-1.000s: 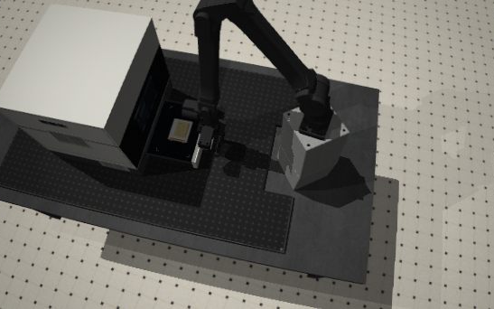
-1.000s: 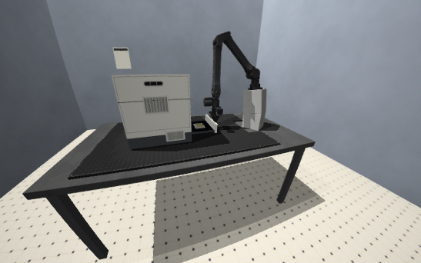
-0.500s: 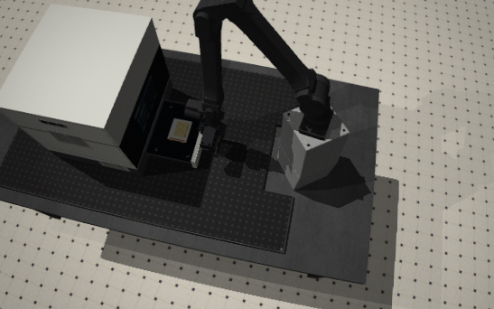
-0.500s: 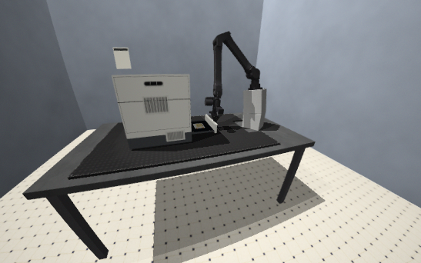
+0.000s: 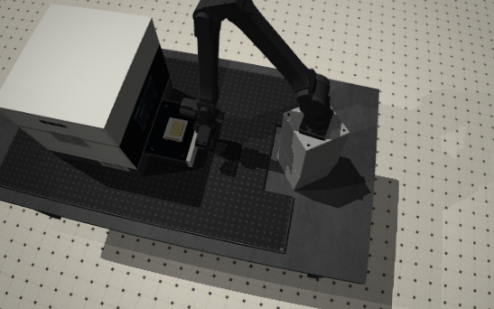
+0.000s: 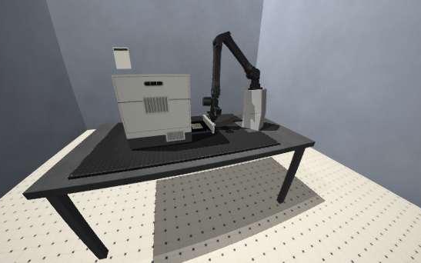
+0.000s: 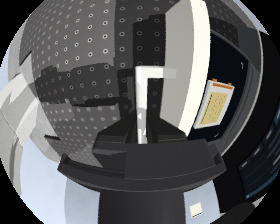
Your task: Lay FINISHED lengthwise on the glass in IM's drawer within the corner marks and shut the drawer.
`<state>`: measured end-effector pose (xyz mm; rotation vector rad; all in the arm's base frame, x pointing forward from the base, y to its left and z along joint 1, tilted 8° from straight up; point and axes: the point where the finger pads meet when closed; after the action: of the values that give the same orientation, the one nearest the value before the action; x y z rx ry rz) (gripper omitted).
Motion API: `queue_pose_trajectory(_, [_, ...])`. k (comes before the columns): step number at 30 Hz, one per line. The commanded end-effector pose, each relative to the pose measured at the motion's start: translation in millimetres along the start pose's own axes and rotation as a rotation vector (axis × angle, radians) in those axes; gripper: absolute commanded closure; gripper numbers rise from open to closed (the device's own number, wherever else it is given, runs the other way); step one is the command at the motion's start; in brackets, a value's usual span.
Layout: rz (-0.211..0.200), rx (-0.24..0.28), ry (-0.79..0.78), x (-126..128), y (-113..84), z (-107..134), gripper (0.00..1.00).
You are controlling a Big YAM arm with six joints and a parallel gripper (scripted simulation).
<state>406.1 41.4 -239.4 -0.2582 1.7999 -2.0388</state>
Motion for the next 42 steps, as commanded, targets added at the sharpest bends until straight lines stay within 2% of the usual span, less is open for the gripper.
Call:
queue_pose_trajectory(1, [0.004, 0.001, 0.000, -10.3, 5.8, -0.6, 0.93])
queue_pose_trajectory(11, [0.009, 0.003, 0.002, -22.4, 6.6, 2.0, 0.93])
queue_pose_trajectory(12, [0.025, 0.007, 0.004, -27.7, 6.6, 3.9, 0.93])
queue_pose_trajectory(15, [0.004, 0.002, 0.002, -26.6, 7.0, 3.1, 0.93])
queue_pose_trajectory(17, [0.027, 0.008, 0.004, -32.7, 6.9, 5.0, 0.93])
queue_pose_trajectory(42, [0.029, 0.009, 0.006, -33.2, 6.3, 5.9, 0.93])
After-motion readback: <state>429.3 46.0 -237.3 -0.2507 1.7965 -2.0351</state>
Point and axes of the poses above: the point where the finger pads meet when closed, its own y axis out along the fingers, its own x axis across the jaws, z = x × y, and after that the axes turned 13 degrees about -y, right-handed
